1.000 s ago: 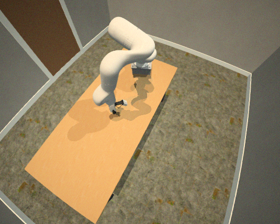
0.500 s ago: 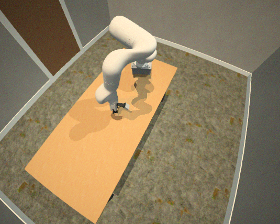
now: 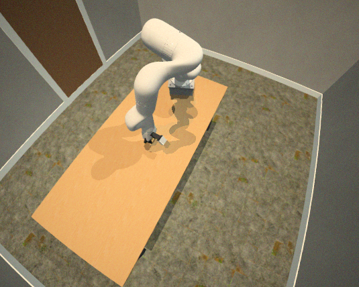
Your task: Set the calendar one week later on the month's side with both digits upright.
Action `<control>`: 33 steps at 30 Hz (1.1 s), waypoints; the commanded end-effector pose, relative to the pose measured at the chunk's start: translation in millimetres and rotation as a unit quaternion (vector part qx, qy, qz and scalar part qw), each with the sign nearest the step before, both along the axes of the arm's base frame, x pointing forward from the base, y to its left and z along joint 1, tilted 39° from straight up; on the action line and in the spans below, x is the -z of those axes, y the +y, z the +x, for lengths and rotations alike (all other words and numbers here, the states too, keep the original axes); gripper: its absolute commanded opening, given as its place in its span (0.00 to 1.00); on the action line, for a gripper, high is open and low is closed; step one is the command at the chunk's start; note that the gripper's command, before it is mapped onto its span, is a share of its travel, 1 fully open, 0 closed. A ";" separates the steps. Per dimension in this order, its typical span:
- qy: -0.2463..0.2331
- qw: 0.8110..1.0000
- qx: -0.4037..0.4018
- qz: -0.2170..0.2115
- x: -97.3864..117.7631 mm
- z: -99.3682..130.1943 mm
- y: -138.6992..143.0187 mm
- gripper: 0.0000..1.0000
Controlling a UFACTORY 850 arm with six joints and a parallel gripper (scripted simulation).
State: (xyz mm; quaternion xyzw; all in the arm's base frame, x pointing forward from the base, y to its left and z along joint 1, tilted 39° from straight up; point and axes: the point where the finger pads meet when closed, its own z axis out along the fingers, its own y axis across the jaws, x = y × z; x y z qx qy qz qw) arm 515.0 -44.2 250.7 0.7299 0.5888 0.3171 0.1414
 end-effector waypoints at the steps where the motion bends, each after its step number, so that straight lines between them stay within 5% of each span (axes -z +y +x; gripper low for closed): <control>1: 0.020 0.997 0.052 0.048 1.5 -4.0 4.5 0.29; 19: 0.058 0.956 0.221 0.184 9.3 -19.0 18.5 0.29; 33: 0.092 0.871 0.374 0.304 17.1 -34.4 30.3 0.29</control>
